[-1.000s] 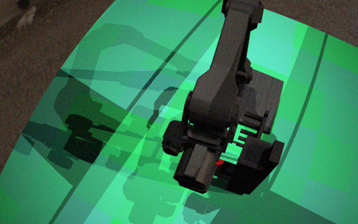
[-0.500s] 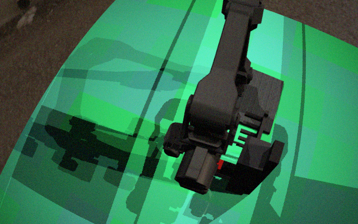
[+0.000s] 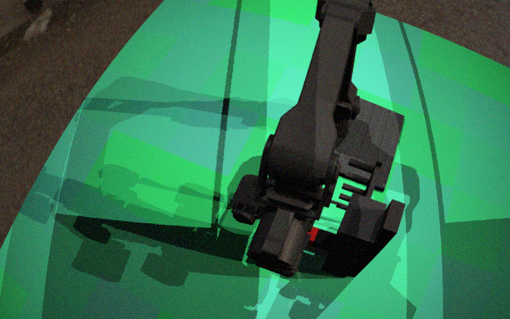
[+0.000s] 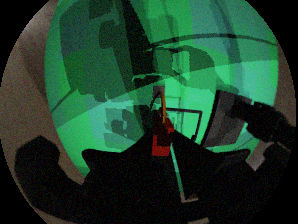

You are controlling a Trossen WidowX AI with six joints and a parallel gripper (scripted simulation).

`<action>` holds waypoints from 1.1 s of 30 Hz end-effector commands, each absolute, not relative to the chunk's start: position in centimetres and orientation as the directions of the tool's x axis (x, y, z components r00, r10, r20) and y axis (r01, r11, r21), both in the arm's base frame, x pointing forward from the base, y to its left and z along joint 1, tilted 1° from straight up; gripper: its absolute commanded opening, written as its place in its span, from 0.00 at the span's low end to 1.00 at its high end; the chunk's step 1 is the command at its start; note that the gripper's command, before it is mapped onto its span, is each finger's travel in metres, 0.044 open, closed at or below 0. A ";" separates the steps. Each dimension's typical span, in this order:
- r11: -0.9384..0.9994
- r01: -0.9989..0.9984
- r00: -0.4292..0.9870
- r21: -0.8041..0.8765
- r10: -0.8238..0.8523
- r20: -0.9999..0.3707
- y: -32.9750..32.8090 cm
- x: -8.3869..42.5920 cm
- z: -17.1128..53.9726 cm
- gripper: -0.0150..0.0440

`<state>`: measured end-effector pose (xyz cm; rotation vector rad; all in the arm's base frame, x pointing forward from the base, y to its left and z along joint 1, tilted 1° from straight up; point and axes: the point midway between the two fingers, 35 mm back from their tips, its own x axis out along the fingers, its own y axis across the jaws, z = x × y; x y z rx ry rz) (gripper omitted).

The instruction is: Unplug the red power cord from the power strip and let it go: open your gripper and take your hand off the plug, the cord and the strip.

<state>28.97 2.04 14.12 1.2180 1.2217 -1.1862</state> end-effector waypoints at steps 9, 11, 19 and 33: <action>0.008 1.000 0.009 0.009 0.008 -1.000 -0.3 29.2 14.1 0.25; 0.008 1.000 0.009 0.009 0.008 -1.000 -0.6 29.2 14.1 0.25; 0.007 1.000 0.008 0.008 0.008 -1.000 -1.9 29.2 14.1 0.25; 0.005 1.000 0.007 0.007 0.010 -1.000 -1.8 29.0 14.1 0.61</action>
